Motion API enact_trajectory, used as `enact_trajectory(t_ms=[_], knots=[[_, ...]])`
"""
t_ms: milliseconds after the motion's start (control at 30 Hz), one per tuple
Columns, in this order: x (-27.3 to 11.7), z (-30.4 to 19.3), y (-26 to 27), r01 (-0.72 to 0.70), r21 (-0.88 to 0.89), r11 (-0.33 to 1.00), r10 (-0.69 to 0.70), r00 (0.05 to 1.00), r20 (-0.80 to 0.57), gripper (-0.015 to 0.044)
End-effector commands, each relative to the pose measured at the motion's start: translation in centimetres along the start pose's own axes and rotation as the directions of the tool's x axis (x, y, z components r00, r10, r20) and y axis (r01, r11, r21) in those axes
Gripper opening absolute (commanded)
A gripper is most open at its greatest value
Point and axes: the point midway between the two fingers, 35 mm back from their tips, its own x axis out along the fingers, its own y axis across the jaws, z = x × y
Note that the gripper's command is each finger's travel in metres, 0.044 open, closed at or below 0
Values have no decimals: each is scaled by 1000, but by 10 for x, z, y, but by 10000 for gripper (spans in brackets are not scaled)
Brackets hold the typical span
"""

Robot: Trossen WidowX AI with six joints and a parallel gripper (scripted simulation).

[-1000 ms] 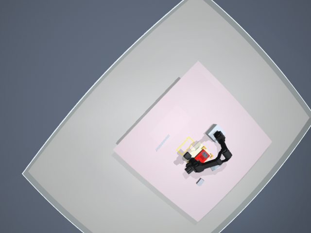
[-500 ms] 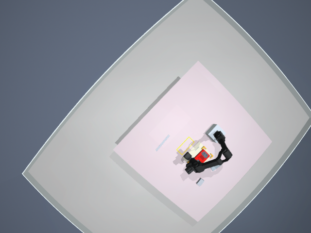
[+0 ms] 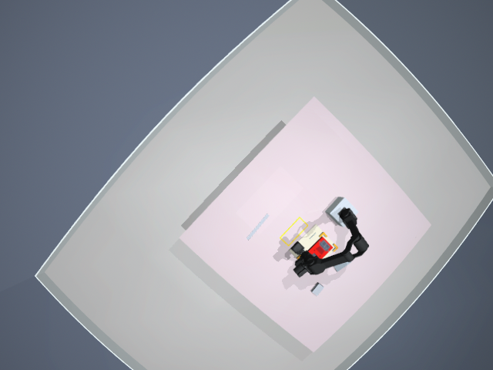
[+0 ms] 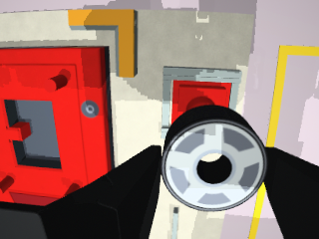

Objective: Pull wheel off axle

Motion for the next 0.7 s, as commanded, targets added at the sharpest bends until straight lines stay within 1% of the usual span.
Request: enact_trajectory(t_ms=[0, 533, 667], knots=[[-2, 1, 0, 0, 2, 1000, 0, 1000, 1, 0], [-7, 0, 0, 0, 2, 1000, 0, 1000, 2, 0], [-17, 0, 0, 0, 2, 1000, 0, 1000, 2, 0]])
